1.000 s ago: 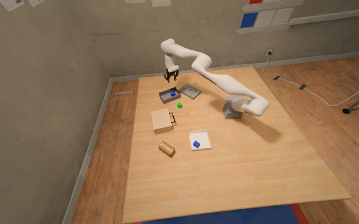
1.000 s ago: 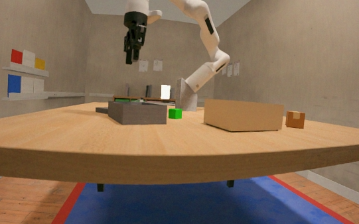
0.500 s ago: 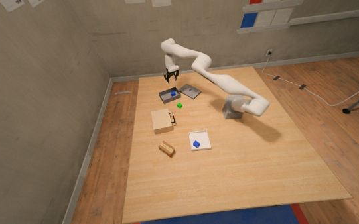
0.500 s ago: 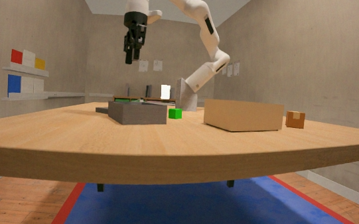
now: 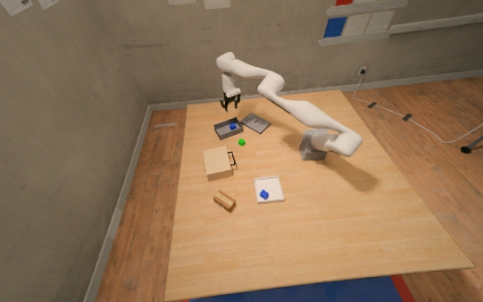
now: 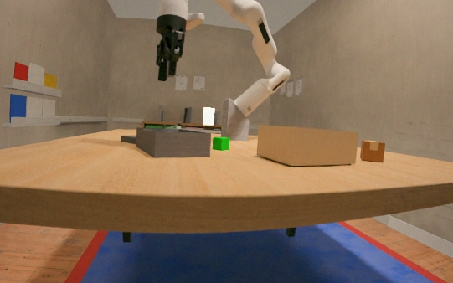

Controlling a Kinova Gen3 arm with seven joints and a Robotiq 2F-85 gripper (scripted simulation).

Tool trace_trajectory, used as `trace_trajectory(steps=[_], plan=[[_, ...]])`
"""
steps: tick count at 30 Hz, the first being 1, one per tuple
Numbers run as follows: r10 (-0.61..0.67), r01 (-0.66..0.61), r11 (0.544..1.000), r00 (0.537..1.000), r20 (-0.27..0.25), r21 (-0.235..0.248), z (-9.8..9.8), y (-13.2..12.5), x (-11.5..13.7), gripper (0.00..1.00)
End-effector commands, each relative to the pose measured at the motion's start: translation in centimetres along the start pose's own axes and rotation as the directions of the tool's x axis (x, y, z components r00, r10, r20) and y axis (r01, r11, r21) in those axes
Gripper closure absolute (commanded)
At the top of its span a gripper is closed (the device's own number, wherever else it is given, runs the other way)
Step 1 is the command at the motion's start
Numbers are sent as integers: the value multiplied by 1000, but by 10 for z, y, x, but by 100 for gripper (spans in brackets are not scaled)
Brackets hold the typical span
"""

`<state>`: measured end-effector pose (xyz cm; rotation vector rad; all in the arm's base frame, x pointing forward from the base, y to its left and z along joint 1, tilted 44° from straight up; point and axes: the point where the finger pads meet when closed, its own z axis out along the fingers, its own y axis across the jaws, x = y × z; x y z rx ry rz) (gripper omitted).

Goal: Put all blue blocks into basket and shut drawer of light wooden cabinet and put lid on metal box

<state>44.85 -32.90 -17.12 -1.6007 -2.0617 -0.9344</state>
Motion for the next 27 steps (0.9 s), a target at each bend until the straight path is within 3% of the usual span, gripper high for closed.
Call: trace_trajectory(steps=[1,13,27], plan=[[0,0,1000,1000,2,-1,-2,0,0,31],[0,0,1000,1000,2,-1,6,0,-1,31],[0,0,1000,1000,2,-1,33,1,-1,31]])
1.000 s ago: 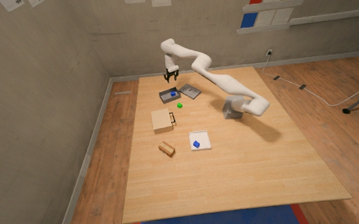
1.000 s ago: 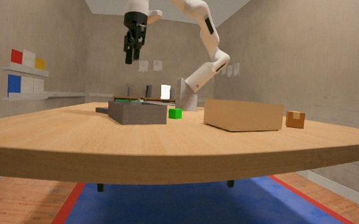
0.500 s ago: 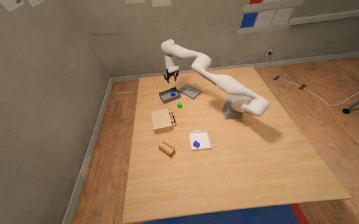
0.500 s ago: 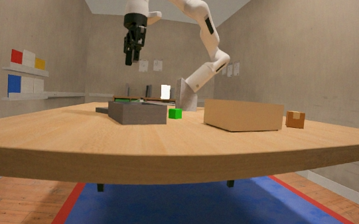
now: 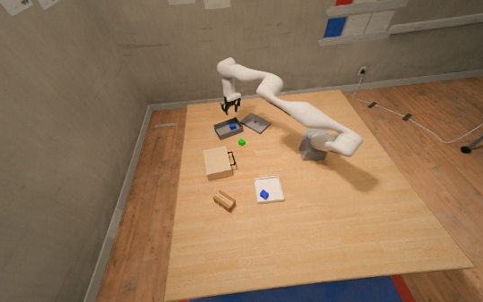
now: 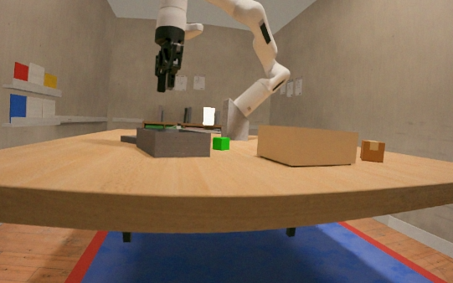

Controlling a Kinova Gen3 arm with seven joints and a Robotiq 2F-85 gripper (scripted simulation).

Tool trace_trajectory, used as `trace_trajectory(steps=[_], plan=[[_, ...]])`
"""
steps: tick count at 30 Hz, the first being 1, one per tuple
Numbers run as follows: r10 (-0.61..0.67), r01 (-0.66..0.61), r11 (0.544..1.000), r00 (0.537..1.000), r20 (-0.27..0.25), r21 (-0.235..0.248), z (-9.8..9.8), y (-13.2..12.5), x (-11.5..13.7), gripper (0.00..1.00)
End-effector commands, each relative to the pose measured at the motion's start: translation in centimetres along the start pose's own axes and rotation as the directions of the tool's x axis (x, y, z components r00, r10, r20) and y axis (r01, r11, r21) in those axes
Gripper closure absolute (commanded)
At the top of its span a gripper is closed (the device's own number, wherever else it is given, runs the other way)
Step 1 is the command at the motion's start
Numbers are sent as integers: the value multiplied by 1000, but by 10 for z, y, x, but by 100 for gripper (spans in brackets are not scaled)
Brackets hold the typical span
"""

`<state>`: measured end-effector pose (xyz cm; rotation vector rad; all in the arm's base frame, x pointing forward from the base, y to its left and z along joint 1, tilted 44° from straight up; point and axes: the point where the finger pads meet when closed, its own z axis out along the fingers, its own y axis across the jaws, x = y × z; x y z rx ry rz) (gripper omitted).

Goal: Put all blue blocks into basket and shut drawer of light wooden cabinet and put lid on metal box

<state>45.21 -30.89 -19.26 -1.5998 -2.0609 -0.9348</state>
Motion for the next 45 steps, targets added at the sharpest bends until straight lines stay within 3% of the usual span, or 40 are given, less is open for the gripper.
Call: trace_trajectory(steps=[1,12,25,45], plan=[[0,0,1000,1000,3,-1,7,0,-1,31],[0,0,1000,1000,3,-1,48,1,-2,31],[0,0,1000,1000,3,-1,81,1,-2,31],[0,0,1000,1000,3,-1,91,1,-3,31]])
